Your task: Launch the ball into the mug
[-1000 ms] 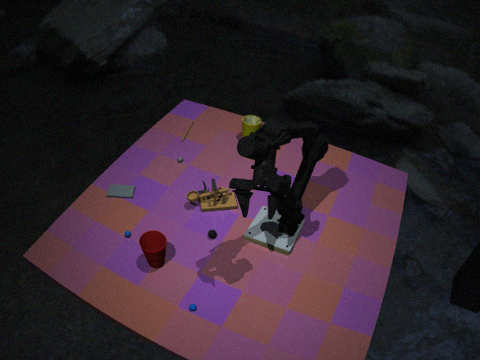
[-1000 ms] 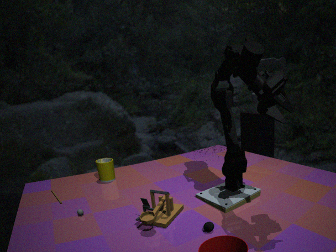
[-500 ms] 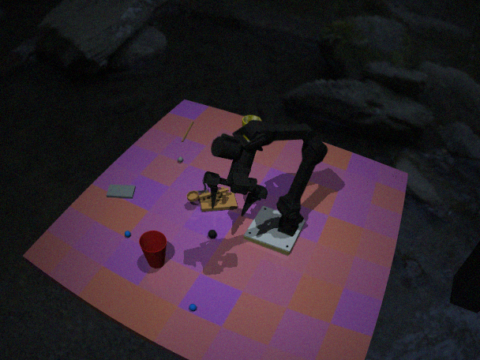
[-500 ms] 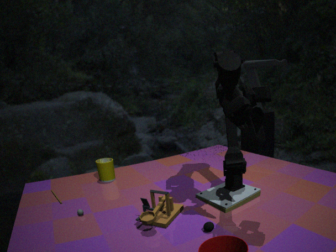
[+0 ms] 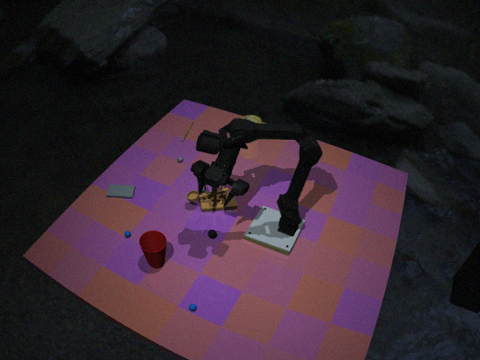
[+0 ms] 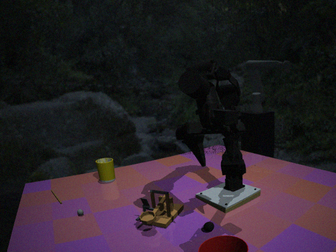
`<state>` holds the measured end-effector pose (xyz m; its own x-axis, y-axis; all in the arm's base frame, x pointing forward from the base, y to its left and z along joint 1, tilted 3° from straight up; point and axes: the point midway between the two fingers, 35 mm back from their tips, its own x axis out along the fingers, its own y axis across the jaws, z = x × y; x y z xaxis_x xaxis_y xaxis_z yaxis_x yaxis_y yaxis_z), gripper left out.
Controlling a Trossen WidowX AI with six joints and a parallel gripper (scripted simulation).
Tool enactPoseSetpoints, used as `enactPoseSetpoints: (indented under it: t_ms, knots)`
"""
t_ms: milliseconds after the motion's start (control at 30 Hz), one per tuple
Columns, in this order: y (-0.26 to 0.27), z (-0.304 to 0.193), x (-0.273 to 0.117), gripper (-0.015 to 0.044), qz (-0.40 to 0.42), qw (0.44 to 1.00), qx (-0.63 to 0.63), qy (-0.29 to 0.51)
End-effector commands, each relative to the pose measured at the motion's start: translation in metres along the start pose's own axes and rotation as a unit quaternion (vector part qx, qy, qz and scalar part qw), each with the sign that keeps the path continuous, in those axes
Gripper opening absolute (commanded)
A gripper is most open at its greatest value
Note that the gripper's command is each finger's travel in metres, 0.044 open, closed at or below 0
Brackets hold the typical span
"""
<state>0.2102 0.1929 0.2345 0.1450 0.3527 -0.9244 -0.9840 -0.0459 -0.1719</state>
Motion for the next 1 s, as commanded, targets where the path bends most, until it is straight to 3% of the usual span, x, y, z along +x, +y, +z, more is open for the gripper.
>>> enactPoseSetpoints:
  t_ms: [0,400,800,967]
  knots:
    - [-0.017,-0.03,0.007,0.044,-0.006,0.997,0.071,0.036]
    - [-0.046,-0.116,0.013,0.044,-0.026,0.959,0.255,0.122]
    - [-0.047,-0.207,0.011,0.044,-0.036,0.882,0.427,0.197]
    - [-0.045,-0.218,0.01,0.044,-0.037,0.87,0.447,0.206]
